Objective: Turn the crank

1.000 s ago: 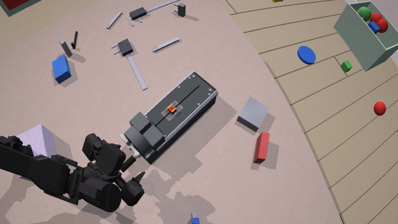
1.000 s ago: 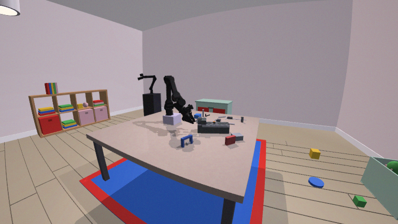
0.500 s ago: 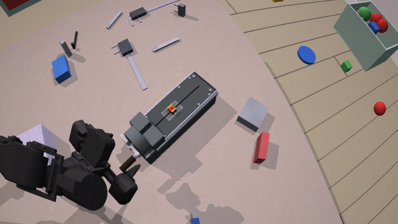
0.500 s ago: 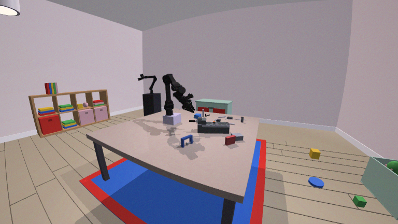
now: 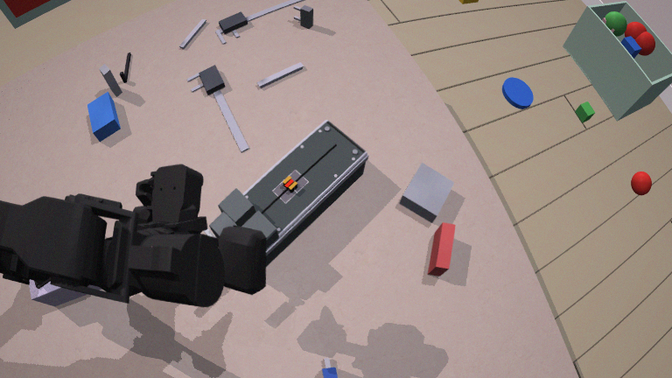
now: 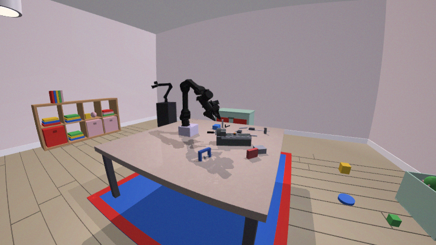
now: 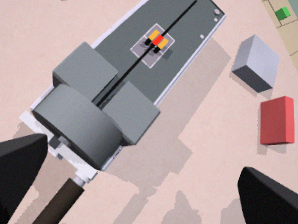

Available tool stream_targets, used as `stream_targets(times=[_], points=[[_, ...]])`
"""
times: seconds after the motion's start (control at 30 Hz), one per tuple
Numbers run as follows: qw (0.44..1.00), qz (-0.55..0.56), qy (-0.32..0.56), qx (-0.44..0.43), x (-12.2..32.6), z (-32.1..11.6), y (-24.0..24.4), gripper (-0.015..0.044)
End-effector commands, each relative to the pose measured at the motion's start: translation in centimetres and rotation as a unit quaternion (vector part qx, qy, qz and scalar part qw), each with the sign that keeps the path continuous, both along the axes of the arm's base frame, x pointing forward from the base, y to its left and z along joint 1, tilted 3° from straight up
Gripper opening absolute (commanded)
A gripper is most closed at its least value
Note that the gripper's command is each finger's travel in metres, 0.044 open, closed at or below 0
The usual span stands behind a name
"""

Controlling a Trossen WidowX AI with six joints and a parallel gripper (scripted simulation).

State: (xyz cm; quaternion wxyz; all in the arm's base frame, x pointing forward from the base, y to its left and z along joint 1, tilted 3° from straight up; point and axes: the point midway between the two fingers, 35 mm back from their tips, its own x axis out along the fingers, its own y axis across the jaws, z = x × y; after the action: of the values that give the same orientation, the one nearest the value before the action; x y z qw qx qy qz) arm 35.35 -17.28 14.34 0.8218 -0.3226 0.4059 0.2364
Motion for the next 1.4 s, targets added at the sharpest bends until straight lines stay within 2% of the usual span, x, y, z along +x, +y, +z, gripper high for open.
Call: stream_targets(times=[0.0,0.23,0.5,0.73,1.1,1.37], points=[[0.996,0.068,0.011,-0.049,1.2,0.1,0.3,0.0440],[0.963,0.224,0.032,-0.147,3.5,0.4,1.3,0.0440],[0.880,0.403,0.053,-0.244,5.9,0.5,2.8,0.0440],[0.772,0.551,0.068,-0.310,7.8,0.6,4.5,0.0440],[0.555,0.740,0.082,-0.370,10.1,0.6,7.5,0.0440],[0.551,0.743,0.082,-0.371,10.1,-1.7,7.4,0.0440]])
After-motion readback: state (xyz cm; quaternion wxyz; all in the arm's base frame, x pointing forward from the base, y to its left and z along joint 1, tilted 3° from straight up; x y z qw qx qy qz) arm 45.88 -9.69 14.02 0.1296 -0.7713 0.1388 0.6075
